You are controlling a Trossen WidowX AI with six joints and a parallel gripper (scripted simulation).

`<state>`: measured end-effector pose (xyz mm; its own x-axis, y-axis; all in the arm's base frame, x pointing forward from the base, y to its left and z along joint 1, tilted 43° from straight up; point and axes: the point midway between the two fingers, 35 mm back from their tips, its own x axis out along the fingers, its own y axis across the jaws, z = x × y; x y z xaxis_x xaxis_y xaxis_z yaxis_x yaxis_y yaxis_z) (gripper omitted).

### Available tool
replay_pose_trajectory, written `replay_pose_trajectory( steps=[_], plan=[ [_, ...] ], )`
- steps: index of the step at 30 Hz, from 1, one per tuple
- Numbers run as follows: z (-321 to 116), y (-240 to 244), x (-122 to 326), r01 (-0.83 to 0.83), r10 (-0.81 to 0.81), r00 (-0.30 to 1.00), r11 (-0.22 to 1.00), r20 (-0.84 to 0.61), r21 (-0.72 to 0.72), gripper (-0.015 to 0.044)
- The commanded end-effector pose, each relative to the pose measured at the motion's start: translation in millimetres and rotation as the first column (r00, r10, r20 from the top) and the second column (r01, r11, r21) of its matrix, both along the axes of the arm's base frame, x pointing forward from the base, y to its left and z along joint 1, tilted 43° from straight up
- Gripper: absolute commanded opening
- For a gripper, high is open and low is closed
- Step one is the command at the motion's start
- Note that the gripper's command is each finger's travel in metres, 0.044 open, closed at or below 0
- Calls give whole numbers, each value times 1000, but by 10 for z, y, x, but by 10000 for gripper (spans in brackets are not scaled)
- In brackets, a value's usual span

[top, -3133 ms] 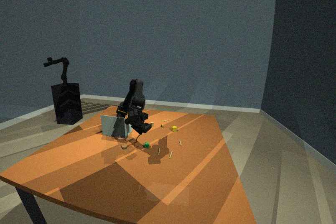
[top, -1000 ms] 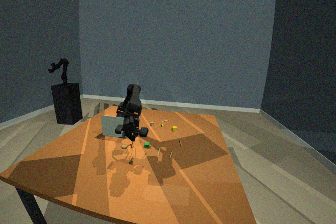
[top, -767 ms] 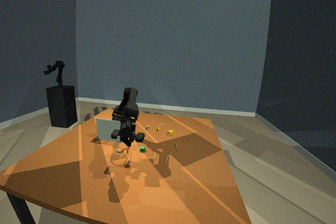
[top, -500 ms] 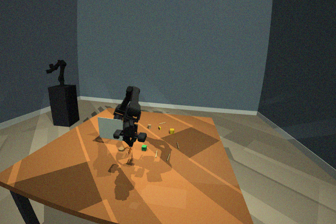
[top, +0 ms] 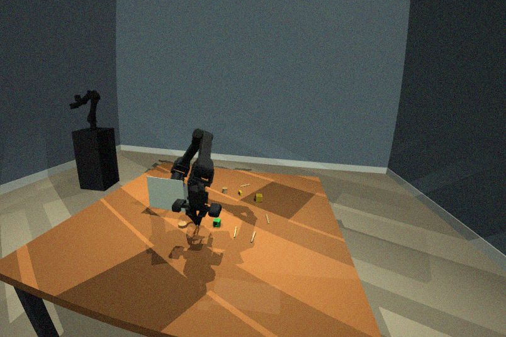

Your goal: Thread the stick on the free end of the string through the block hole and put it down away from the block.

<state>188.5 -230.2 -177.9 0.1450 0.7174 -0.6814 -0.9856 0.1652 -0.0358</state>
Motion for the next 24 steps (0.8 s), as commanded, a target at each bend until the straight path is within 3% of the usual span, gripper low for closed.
replay_pose_trajectory(
  steps=[1,24],
  plan=[
    [-16,32,3,1,-1,1000,1000,-6,-19,0],
    [-168,121,51,2,-2,1000,995,-8,-96,0]
  ],
)
